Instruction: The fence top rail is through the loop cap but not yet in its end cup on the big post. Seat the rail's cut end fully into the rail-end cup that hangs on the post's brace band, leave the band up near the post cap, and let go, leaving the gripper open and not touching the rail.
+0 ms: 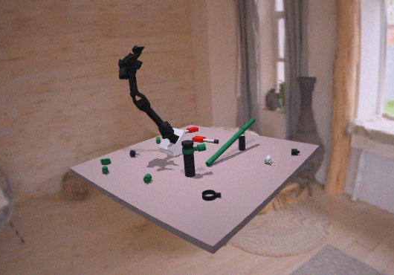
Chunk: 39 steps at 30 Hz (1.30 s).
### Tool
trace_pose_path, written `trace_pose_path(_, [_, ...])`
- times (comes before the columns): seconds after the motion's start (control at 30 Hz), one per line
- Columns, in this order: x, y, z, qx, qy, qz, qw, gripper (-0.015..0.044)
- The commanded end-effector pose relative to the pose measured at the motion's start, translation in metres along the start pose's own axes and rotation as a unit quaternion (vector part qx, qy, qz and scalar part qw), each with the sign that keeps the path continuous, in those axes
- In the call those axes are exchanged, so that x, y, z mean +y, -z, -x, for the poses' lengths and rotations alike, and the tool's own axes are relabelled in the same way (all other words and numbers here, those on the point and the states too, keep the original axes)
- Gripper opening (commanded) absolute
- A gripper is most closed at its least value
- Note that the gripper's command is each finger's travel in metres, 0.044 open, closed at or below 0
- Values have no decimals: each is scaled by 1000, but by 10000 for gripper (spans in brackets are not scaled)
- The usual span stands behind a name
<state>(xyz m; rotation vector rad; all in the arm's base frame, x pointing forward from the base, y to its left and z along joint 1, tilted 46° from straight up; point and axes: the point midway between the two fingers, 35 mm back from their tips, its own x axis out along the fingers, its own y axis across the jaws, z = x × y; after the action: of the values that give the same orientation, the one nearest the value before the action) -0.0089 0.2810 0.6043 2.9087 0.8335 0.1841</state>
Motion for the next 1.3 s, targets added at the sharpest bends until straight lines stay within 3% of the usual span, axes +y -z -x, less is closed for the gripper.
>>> trace_pose_path(0.0, [0, 0, 0, 1, -1, 3, 1000, 426])
trace_pose_path(0.23, [-25, -4, -26, 27, -53, 195, 979, 440])
trace_pose_path(0.63, [-76, -50, -104, 11, -113, 538, 836, 440])
trace_pose_path(0.9, [-88, -108, -175, -33, -102, 749, 653, 440])
trace_pose_path(1.27, [-66, -241, -260, -129, 13, 920, 370, 440])
